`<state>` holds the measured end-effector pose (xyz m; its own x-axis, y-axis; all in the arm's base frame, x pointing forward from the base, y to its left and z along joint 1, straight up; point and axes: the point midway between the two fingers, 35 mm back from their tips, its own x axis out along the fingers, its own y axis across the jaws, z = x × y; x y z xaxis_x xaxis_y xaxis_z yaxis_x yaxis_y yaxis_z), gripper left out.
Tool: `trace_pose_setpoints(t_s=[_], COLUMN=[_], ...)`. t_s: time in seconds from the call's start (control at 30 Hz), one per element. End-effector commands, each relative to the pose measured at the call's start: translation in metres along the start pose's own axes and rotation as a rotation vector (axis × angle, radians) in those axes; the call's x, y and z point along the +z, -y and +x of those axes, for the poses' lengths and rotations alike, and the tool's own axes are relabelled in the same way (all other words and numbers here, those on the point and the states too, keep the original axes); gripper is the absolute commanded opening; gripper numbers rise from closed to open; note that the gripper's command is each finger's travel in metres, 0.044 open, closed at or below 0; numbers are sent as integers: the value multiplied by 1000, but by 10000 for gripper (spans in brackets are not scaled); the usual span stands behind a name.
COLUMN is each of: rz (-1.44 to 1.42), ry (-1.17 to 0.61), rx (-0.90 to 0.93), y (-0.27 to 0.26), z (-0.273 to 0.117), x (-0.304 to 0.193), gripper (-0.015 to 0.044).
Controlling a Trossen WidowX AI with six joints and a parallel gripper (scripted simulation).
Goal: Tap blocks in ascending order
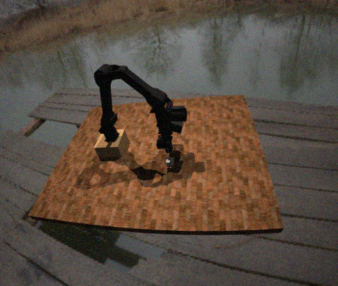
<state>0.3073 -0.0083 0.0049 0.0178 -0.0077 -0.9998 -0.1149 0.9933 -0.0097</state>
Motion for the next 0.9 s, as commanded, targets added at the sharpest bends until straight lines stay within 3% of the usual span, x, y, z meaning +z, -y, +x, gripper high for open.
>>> trace_pose_setpoints(t_s=[0.0,0.07,0.23,0.47,0.73,0.87], rz=[5,5,5,5,5,5], ry=[9,9,9,9,5,4], rx=[-1,-1,-1,-1,8,9], y=[0,0,0,-2,-103,-119], z=[-10,-20,-88,-91,-91,-90], x=[2,3,2,1,-48,-61], gripper=[20,20,20,20,20,20])
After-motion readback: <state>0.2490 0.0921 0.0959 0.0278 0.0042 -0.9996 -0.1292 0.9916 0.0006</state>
